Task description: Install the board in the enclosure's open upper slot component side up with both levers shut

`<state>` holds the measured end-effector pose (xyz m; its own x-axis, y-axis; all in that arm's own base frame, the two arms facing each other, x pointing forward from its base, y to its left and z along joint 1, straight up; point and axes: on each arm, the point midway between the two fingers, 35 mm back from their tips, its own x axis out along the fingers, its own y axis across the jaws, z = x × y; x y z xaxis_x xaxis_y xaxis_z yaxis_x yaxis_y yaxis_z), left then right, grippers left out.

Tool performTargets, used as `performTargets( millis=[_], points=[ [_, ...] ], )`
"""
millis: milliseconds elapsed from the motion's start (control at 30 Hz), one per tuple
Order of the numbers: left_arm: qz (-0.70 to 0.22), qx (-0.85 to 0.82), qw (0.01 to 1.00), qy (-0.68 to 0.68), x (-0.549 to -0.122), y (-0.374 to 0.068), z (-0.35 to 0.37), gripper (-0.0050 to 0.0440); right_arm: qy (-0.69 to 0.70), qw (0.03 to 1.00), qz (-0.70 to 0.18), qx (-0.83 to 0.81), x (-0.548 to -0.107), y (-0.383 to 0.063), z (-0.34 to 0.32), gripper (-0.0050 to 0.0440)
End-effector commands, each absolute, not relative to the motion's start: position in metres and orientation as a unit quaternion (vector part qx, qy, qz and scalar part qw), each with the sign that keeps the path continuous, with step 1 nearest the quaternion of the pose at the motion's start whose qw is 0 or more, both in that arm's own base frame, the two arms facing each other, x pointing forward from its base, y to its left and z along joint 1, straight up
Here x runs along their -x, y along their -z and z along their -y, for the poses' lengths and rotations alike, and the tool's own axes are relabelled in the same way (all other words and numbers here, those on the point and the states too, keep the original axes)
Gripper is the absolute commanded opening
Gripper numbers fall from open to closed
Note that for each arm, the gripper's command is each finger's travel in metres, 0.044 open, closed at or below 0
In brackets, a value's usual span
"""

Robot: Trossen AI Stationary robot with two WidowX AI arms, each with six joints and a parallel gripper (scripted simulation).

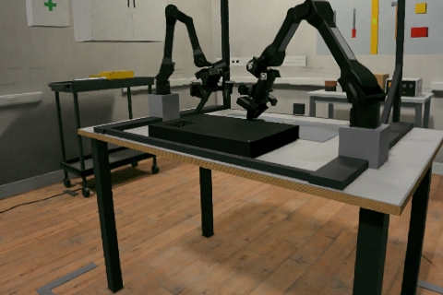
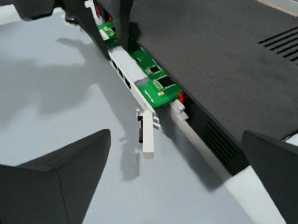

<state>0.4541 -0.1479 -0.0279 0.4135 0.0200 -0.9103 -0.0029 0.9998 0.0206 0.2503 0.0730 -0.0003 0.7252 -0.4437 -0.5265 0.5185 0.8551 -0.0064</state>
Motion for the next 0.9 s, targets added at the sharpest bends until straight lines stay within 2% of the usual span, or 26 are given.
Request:
performTargets(
  millis=[0,333,433,833,867],
  points=[
    [-0.523,-0.005,0.853,-0.002,-0.458,0.012,0.152,0.0081,0.256,0.928,-0.258,-0.081,-0.254,-0.005,-0.077,0.0400],
    [-0.522,-0.004,0.853,-0.002,-0.459,0.011,0.152,0.0081,0.256,0.928,-0.258,-0.081,-0.254,-0.005,-0.077,0.0400],
    [-0.522,-0.004,0.853,-0.002,-0.459,0.011,0.152,0.0153,0.256,0.928,-0.258,-0.081,-0.254,-0.005,-0.077,0.0400],
    [-0.517,-0.002,0.856,-0.002,-0.452,-0.009,0.152,0.0153,0.256,0.928,-0.258,-0.081,-0.254,-0.005,-0.077,0.0400],
    [-0.518,-0.002,0.856,-0.002,-0.451,-0.010,0.152,0.0176,0.256,0.928,-0.258,-0.081,-0.254,-0.005,-0.077,0.0400]
  ],
)
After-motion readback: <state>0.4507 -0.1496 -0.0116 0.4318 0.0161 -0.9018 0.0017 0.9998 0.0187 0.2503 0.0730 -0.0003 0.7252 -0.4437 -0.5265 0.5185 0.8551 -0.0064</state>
